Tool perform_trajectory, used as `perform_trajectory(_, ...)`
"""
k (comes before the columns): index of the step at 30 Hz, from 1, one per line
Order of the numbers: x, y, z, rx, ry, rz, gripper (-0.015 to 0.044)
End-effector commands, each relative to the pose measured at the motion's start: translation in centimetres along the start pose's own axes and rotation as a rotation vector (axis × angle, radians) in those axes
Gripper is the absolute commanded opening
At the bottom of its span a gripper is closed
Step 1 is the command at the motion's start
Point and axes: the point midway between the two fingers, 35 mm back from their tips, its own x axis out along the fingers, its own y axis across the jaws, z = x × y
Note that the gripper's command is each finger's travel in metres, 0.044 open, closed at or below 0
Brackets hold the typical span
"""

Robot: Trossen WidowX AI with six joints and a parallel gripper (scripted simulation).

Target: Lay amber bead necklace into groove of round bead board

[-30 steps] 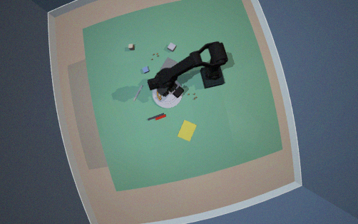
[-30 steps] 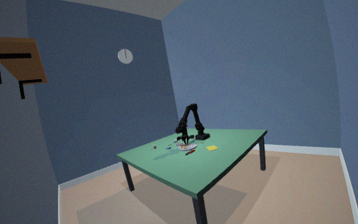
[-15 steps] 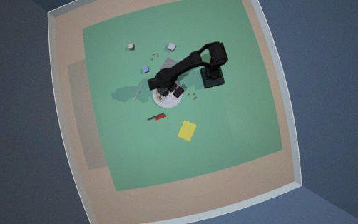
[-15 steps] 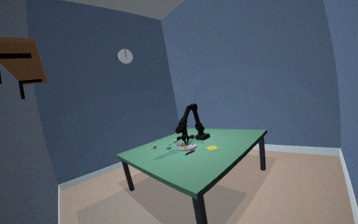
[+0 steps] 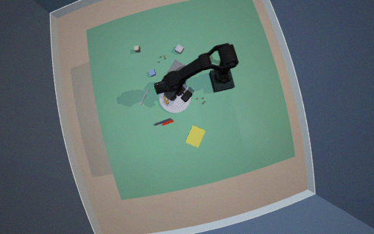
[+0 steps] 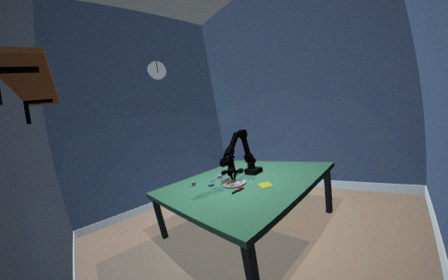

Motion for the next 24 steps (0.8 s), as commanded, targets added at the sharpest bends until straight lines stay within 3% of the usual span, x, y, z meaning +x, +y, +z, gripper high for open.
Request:
perform_trajectory(1, -0.4, 0.0, 0.0, 0.006, 0.001, 0.002, 0.0)
perform_trajectory(24, 0.2, 2.8, -2.2, 0.006, 0.002, 0.004, 0.0)
